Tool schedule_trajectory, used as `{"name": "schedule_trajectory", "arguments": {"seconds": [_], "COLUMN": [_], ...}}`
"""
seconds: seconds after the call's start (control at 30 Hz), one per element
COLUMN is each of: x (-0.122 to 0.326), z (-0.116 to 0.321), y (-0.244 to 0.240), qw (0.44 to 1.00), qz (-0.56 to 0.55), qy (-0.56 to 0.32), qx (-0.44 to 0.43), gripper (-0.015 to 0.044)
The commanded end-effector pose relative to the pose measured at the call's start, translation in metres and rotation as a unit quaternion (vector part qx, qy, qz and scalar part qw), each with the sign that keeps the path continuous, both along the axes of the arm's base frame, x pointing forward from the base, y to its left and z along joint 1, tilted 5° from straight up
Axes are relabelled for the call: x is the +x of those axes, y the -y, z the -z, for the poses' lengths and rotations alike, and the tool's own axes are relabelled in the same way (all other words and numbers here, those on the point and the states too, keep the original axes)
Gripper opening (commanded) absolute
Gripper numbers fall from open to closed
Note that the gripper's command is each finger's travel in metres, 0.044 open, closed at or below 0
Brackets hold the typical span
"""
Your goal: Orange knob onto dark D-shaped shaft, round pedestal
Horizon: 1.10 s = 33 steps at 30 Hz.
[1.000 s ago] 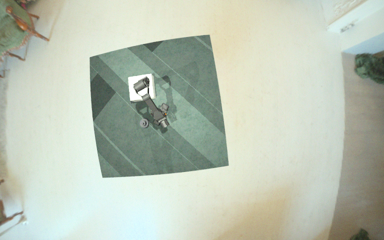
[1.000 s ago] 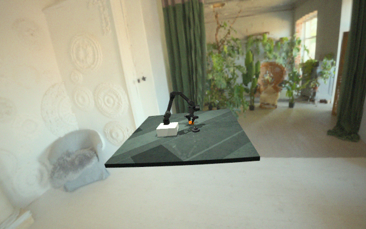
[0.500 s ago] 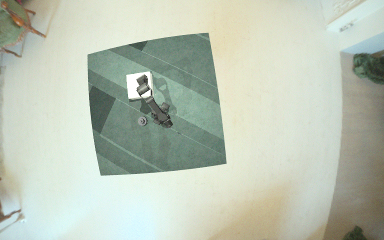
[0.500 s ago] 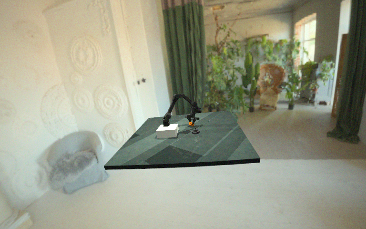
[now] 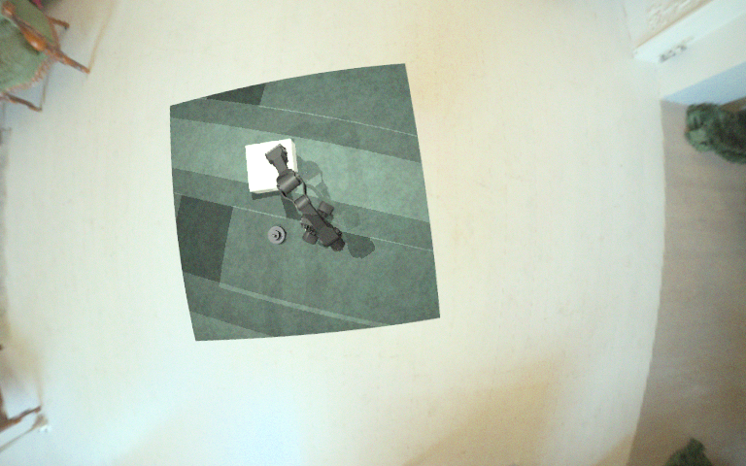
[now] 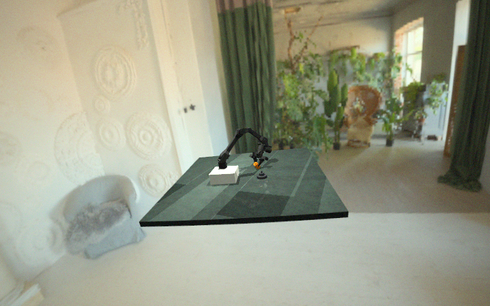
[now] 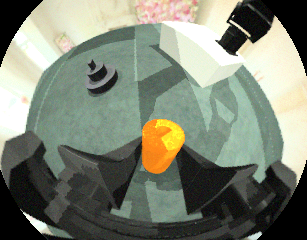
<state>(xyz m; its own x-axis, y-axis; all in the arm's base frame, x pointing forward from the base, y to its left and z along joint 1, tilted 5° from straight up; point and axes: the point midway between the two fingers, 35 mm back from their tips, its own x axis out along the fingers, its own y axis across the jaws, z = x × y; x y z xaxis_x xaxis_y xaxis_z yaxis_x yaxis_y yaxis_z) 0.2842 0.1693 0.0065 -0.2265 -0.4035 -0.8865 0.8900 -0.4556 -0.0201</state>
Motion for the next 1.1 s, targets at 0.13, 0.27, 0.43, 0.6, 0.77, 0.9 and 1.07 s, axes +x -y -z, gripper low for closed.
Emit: {"name": "schedule_trajectory", "arguments": {"seconds": [0.13,0.27,0.43,0.6,0.77,0.9,1.07], "x": [0.004,0.0055,0.0053,0.0059,0.007,0.0062,0.0062], "z": [0.0001,0.0002,-0.0002,-0.001,-0.0014,-0.0007,-0.0007], "y": [-0.0073,-0.0103,-0.0098,-0.0108,-0.013,-0.0107,-0.0107], "qw": [0.998,0.997,0.998,0.998,0.998,0.998,0.998], "qz": [0.0,-0.001,0.0,0.0,0.0,-0.001,-0.001], "qy": [-0.025,-0.034,-0.029,-0.025,-0.025,-0.025,-0.025], "qx": [-0.054,-0.073,-0.063,-0.055,-0.054,-0.058,-0.058], "gripper": [0.0179,0.0179,0.0179,0.0179,0.0179,0.0258,0.026]}}
